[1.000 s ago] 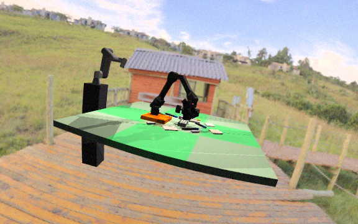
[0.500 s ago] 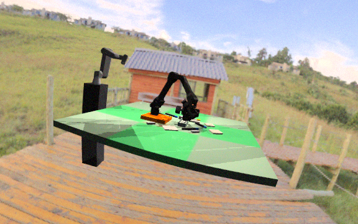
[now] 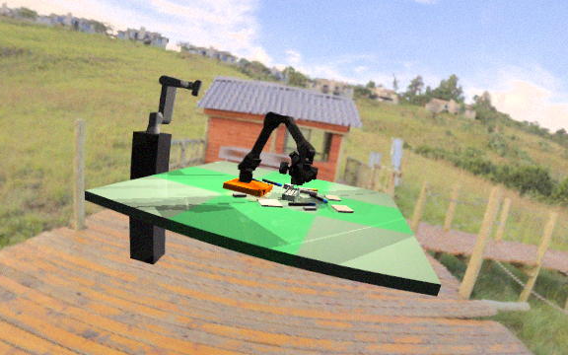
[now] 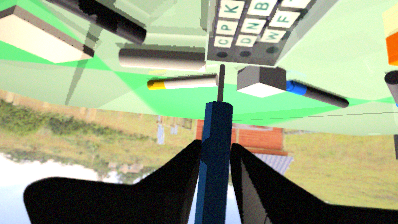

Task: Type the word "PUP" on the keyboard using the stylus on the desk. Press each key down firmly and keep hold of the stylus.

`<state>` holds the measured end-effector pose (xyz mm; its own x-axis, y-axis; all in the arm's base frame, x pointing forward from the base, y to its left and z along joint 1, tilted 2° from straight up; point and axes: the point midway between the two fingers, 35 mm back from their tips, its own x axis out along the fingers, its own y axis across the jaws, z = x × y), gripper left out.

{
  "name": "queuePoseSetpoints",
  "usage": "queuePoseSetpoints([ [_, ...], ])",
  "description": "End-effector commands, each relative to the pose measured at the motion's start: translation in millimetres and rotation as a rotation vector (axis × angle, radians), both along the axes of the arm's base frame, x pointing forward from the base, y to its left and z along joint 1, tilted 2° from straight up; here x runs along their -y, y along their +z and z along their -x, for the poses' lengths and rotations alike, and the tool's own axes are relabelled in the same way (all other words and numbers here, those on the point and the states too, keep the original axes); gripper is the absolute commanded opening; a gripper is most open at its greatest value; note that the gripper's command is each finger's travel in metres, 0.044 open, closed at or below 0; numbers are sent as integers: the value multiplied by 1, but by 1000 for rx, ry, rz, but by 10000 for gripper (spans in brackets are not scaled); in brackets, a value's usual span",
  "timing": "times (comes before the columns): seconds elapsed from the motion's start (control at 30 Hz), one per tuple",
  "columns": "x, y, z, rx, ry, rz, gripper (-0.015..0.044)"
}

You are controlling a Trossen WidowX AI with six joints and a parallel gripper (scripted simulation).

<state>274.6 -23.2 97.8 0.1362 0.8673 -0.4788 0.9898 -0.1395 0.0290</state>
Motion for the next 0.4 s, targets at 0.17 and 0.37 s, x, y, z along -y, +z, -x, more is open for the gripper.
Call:
queuePoseSetpoints([
  [0.17, 0, 4, 0, 4, 0, 2, 81],
  [0.37, 0, 4, 0, 4, 0, 2, 81],
])
